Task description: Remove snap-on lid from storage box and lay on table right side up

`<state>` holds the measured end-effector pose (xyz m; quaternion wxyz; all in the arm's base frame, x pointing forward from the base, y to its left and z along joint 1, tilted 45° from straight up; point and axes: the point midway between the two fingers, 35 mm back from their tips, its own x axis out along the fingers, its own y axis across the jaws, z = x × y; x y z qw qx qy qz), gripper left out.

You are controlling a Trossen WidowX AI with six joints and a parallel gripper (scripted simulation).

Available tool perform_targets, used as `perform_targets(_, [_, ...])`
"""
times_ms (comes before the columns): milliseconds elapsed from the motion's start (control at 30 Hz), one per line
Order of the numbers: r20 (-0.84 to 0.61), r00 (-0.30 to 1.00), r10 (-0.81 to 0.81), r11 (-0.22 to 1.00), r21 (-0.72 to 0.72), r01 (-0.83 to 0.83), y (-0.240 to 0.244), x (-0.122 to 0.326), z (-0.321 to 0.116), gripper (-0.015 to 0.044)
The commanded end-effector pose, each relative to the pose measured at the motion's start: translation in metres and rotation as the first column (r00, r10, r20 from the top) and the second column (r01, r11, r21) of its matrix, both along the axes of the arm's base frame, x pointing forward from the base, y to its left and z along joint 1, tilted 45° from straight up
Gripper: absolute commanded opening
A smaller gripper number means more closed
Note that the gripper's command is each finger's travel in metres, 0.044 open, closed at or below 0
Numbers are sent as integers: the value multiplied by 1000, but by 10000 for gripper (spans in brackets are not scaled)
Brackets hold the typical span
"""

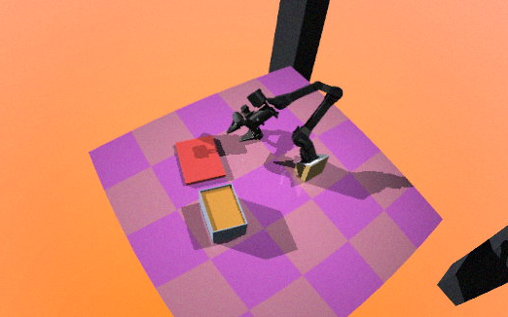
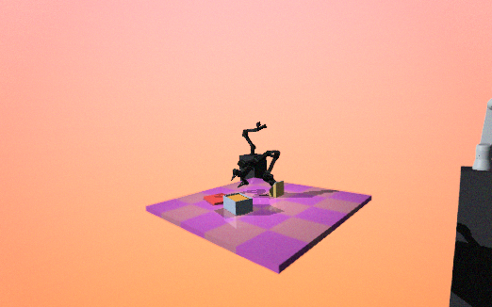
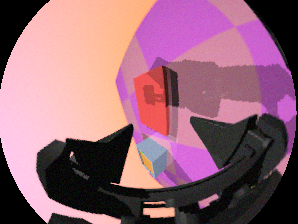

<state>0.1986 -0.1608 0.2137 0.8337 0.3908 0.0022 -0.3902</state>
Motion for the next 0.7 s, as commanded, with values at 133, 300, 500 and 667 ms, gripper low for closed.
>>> perform_targets(133, [4, 1000, -5, 1000, 2, 5, 13, -6, 11, 440])
perform_targets(300, [3, 1000, -5, 1000, 3, 5, 20, -9, 16, 440])
perform_targets(500, [3, 1000, -5, 1000, 4, 5, 29, -12, 23, 440])
perform_targets(667, [3, 1000, -5, 1000, 4, 5, 26, -9, 19, 440])
